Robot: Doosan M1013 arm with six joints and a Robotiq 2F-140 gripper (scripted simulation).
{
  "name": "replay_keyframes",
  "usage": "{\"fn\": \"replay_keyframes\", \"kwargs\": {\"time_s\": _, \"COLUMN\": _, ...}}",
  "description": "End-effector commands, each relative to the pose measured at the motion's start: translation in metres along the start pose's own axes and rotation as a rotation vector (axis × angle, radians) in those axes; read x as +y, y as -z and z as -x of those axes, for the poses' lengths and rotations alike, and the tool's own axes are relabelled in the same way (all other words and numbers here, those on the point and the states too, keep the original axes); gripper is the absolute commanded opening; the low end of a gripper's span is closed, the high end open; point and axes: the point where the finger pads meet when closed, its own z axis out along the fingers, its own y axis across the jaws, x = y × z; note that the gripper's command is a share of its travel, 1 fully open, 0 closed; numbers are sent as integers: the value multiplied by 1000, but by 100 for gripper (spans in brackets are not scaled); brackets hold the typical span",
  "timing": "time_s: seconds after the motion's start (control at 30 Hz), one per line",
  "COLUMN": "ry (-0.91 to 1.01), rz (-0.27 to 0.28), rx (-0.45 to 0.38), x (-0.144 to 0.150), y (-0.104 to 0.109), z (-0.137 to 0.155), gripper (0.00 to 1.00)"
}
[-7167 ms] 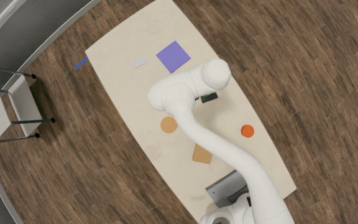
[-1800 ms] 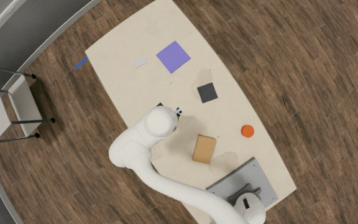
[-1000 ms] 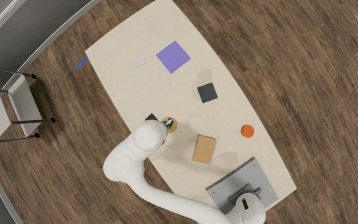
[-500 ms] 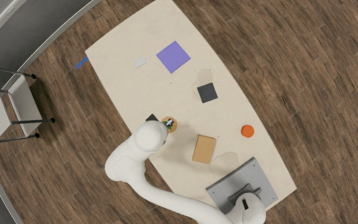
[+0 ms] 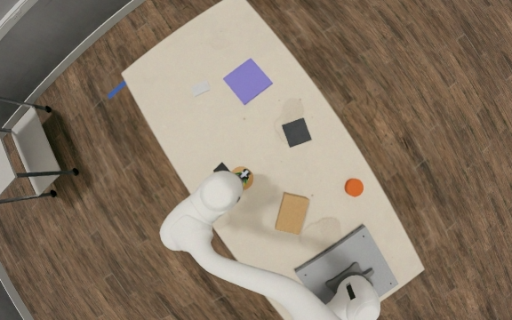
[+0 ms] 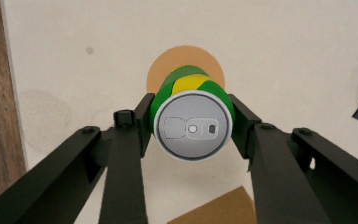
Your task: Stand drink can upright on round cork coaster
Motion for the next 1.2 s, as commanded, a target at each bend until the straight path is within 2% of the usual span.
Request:
{"fn": "replay_keyframes", "kwargs": {"time_s": 0.0, "ry": -10, "rz": -4, "rx": 3, "x": -3, "y": -7, "z": -1, "gripper": 10}}
{"fn": "replay_keyframes", "kwargs": {"time_s": 0.27, "ry": -10, "rz": -4, "rx": 4, "x": -3, "y": -18, "z": -2, "gripper": 10}}
{"fn": "replay_keyframes", "kwargs": {"time_s": 0.73, "ry": -10, "rz": -4, "rx": 6, "x": -3, "y": -17, "z": -3, "gripper": 10}}
{"fn": "replay_keyframes", "kwargs": {"time_s": 0.77, "ry": -10, "rz": -4, "rx": 6, "x": -3, "y": -17, "z": -3, "gripper": 100}}
{"fn": "replay_keyframes", "kwargs": {"time_s": 1.17, "ry": -10, "rz": -4, "rx": 6, "x": -3, "y": -17, "z": -3, "gripper": 100}}
